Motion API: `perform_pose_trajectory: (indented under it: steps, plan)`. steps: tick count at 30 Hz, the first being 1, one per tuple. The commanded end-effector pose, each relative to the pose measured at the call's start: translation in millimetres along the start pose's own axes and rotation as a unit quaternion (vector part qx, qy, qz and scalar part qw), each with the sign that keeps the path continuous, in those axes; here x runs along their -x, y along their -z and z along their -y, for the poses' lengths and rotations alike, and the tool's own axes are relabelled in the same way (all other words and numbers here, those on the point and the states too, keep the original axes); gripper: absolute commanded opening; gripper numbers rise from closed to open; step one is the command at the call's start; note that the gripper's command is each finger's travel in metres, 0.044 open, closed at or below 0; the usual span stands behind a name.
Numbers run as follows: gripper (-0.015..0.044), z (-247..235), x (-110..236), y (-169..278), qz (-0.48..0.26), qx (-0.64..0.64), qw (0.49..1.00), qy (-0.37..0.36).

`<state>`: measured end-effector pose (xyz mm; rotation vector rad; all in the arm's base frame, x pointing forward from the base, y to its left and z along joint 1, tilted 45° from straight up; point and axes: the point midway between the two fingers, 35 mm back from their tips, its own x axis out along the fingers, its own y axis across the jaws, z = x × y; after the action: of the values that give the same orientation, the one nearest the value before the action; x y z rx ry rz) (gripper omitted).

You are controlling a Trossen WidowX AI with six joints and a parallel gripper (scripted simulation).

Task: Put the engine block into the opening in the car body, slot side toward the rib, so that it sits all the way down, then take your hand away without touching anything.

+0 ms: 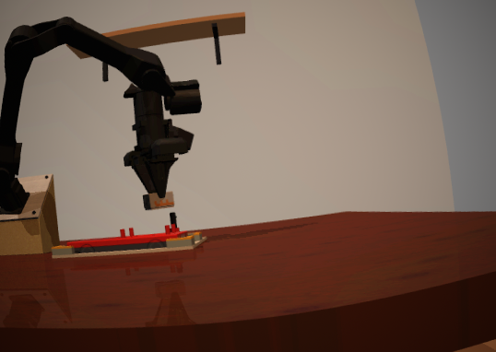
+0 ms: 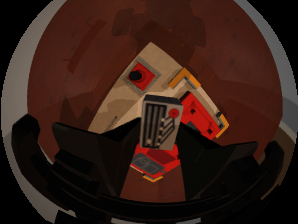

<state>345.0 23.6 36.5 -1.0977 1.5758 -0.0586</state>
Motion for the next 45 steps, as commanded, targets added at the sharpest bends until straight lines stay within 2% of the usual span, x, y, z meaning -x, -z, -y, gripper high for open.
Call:
perform_pose_trajectory:
  steps: [1, 24, 30, 45]
  plan:
    - [0.0, 8, -4, 7, -0.004, -0.044, 0.999, 0.003]
    - [0.0, 57, -22, 48, -0.015, -0.302, 0.953, 0.024]
    - [0.0158, 57, -22, 49, -0.015, -0.313, 0.949, 0.025]
    - [0.0159, 57, -22, 49, -0.015, -0.311, 0.95, 0.025]
